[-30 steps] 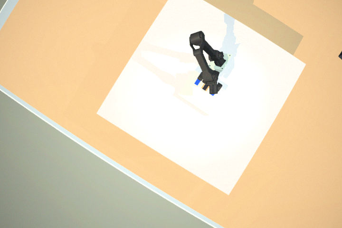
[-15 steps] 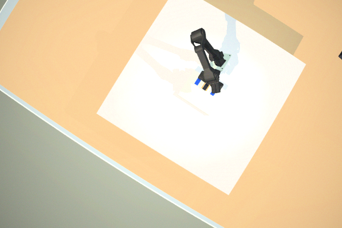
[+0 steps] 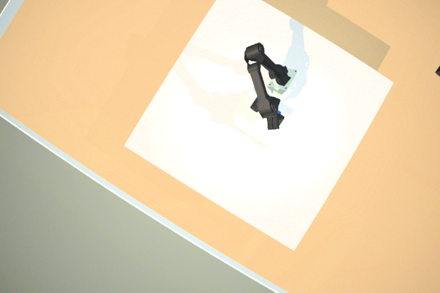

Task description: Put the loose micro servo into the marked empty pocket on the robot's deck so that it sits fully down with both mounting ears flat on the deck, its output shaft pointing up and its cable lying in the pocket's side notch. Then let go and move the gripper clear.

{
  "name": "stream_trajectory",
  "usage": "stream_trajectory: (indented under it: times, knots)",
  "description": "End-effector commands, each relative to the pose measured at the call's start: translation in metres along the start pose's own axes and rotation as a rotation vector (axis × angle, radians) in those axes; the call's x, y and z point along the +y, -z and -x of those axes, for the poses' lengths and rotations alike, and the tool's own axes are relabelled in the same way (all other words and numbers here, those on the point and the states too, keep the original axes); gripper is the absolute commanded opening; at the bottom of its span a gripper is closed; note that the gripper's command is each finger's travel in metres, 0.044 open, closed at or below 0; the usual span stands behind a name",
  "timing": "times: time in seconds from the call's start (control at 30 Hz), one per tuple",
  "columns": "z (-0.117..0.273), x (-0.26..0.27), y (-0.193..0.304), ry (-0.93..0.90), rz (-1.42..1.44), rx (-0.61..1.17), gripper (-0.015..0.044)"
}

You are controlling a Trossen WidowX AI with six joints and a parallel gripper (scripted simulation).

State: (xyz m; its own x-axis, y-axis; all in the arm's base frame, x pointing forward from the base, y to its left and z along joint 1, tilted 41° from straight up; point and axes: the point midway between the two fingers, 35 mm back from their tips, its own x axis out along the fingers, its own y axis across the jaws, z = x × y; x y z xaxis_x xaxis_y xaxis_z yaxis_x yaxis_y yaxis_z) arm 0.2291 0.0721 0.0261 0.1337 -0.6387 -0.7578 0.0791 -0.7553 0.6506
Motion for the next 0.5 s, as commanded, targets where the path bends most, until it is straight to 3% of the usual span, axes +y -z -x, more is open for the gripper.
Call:
stream_trajectory:
  times: [0.0,0.23,0.47]
  knots:
    - [0.022,0.002,0.035,-0.003,0.003,0.003,0.044]
    - [0.032,0.004,0.045,-0.002,0.001,0.004,0.044]
    - [0.076,0.005,0.036,0.004,-0.01,0.005,0.044]
